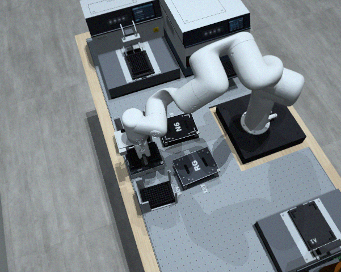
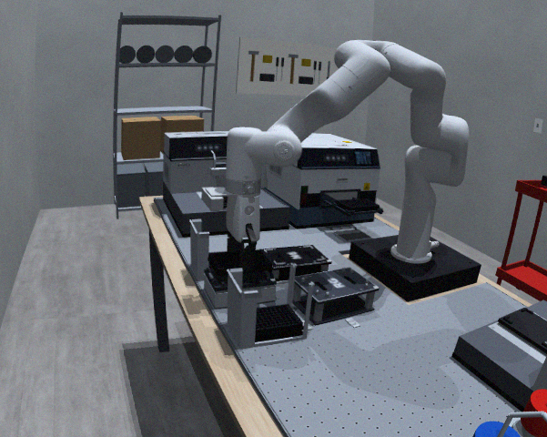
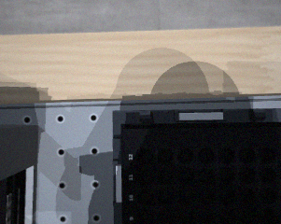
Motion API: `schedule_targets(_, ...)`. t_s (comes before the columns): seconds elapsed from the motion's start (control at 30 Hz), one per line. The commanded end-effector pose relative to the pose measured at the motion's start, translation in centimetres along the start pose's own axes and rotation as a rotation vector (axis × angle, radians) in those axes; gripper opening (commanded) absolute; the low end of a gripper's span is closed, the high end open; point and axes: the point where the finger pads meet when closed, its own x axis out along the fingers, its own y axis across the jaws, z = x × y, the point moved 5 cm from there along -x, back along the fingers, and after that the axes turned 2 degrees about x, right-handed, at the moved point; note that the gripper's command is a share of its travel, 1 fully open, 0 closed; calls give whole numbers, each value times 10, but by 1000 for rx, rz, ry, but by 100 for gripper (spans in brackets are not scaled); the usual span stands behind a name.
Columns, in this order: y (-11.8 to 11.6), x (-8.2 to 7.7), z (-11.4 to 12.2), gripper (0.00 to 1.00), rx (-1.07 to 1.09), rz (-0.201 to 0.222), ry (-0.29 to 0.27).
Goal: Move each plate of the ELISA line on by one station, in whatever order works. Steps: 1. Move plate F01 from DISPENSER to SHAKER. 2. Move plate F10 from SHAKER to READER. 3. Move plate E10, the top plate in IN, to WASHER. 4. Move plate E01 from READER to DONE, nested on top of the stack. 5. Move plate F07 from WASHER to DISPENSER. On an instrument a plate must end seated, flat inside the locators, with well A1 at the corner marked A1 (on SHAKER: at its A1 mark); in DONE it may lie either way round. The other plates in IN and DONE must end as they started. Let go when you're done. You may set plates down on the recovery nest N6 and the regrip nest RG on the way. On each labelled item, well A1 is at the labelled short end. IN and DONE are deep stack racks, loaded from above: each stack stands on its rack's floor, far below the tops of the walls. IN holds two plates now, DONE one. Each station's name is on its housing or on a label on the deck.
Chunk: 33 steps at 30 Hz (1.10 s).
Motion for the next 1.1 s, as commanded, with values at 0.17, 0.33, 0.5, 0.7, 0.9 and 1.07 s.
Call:
schedule_targets(0.17, 0, 10, -2, 0, 0, -1, 5)
schedule_targets(0.33, 0, 11, -2, 0, 0, -1, 5)
schedule_targets(0.5, 0, 11, -2, 0, 0, -1, 5)
schedule_targets(0.7, 0, 11, -2, 0, 0, -1, 5)
schedule_targets(0.9, 0, 11, -2, 0, 0, -1, 5)
schedule_targets(1.07, 0, 11, -2, 0, 0, -1, 5)
